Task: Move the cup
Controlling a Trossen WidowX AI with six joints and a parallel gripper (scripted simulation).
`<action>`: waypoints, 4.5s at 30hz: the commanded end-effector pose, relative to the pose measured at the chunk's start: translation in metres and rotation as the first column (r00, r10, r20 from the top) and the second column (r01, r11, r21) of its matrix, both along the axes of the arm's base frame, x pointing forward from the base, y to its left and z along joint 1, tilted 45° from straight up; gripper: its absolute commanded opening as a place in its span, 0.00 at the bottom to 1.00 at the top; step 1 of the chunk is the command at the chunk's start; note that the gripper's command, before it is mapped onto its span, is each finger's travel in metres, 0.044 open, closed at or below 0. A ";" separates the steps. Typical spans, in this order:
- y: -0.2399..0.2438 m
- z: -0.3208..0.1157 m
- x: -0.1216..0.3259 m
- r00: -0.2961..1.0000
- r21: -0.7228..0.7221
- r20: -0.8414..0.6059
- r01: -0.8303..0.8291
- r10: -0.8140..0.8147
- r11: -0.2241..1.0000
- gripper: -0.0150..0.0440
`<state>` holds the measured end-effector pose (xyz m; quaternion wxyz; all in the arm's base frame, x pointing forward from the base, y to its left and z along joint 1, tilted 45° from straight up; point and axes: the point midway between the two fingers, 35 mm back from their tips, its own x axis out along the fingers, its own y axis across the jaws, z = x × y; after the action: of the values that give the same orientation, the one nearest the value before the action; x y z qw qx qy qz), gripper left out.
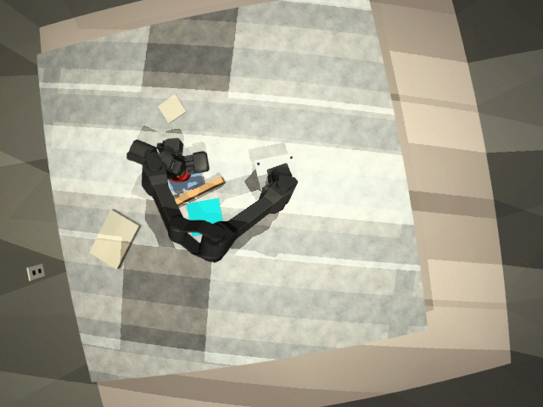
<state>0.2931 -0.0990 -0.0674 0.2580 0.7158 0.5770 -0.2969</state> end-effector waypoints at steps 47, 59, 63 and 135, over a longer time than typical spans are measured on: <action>0.019 -0.019 0.003 1.000 0.007 -0.006 -0.002 0.002 1.000 0.25; -0.017 0.016 -0.004 1.000 0.007 -0.009 0.000 0.000 1.000 0.25; -0.030 0.028 -0.008 1.000 0.009 -0.010 0.000 0.000 1.000 0.25; 0.035 0.098 -0.023 1.000 0.016 -0.013 0.000 0.000 1.000 0.25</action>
<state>0.2722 -0.0697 0.0264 0.2519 0.7153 0.5801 -0.2974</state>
